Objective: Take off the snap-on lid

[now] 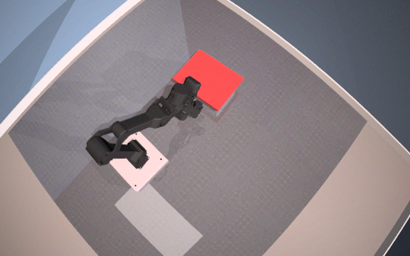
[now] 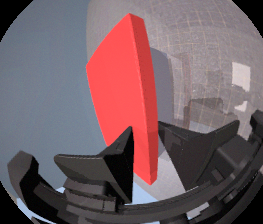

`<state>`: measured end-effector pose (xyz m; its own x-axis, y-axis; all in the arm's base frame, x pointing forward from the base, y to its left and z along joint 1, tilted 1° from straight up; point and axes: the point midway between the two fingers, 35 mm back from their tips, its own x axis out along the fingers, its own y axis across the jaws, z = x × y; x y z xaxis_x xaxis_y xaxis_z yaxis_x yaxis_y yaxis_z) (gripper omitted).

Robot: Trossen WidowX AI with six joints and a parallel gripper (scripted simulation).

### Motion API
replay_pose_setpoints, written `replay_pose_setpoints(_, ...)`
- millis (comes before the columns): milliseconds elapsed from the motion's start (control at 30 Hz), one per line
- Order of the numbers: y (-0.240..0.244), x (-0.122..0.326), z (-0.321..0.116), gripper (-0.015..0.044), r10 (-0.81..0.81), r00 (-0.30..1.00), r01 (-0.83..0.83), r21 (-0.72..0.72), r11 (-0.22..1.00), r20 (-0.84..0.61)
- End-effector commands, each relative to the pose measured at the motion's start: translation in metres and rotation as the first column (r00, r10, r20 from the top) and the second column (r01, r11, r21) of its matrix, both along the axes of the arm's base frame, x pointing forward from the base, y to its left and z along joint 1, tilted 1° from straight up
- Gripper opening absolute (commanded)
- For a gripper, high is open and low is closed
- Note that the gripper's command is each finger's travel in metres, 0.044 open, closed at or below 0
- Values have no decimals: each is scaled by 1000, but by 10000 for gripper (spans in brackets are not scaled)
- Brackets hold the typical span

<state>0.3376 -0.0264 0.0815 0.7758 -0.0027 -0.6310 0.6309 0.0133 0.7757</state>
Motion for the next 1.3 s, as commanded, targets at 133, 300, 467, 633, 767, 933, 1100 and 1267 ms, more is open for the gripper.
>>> replay_pose_setpoints(133,0,0,3,0,0,1000,0,0,1000,1)
replay_pose_setpoints(300,0,0,4,0,0,1000,0,0,1000,1)
replay_pose_setpoints(467,0,0,5,0,0,1000,0,0,1000,1)
replay_pose_setpoints(633,0,0,6,0,0,1000,0,0,1000,1)
replay_pose_setpoints(767,0,0,7,0,0,1000,0,0,1000,2)
replay_pose_setpoints(933,0,0,8,0,0,1000,0,0,1000,2)
replay_pose_setpoints(1100,0,0,9,0,0,1000,0,0,1000,2)
replay_pose_setpoints(1267,0,0,8,0,0,1000,0,0,1000,2)
